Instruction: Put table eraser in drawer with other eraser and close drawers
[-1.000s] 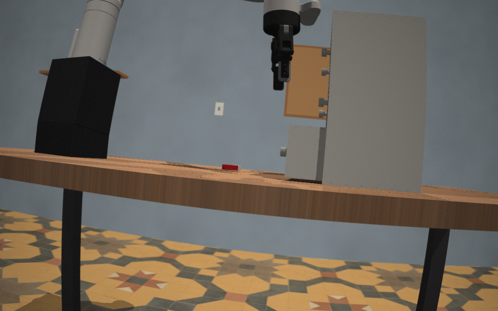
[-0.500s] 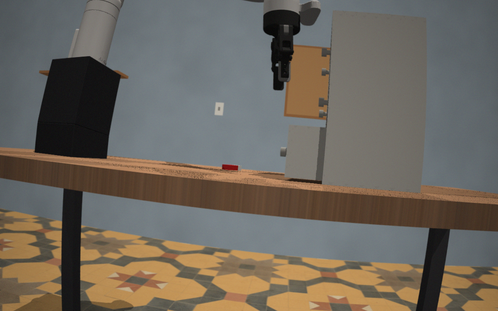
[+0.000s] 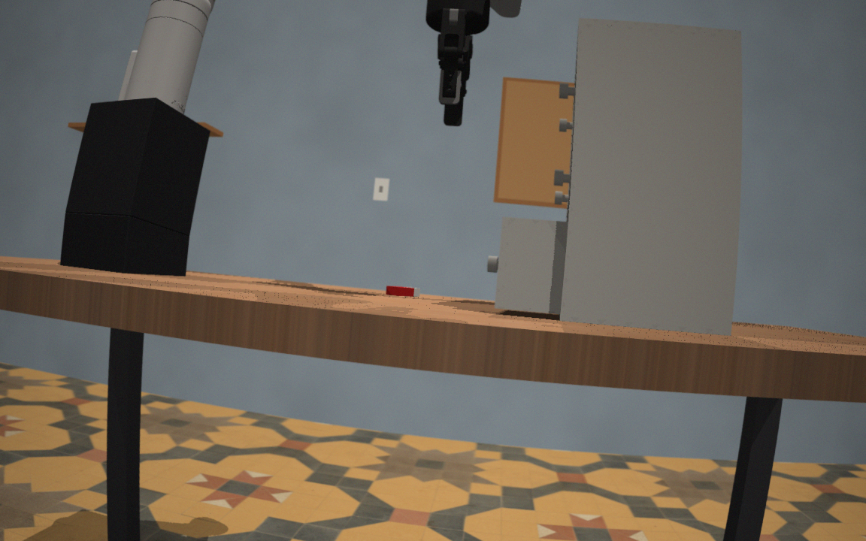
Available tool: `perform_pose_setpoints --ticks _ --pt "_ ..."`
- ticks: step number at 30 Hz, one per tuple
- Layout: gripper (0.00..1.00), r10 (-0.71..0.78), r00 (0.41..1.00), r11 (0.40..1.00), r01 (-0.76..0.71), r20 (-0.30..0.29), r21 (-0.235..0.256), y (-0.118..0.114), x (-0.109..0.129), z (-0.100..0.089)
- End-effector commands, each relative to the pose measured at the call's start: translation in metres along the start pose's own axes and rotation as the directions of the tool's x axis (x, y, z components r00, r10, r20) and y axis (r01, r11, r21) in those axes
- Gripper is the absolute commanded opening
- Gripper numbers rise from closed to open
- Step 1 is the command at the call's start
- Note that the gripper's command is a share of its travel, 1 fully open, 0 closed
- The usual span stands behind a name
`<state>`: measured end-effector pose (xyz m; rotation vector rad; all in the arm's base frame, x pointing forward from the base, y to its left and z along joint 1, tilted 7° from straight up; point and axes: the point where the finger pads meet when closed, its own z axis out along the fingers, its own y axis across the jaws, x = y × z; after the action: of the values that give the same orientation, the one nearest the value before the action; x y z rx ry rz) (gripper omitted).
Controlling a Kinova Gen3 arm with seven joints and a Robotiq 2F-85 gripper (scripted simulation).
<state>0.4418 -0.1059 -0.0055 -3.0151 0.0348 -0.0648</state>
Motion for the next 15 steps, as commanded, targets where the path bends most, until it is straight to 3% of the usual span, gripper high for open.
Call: perform_pose_setpoints --ticks 1,8,15 --pt "1.00 0.034 0.999 0.999 -0.034 -0.010 0.000 -0.009 -0.011 -0.023" --pt "1.00 0.114 0.993 0.993 -0.114 0.012 -0.013 -0.014 -0.044 -0.057" --pt "1.00 0.132 0.991 0.991 -0.132 0.017 -0.016 -0.015 -0.051 -0.065"
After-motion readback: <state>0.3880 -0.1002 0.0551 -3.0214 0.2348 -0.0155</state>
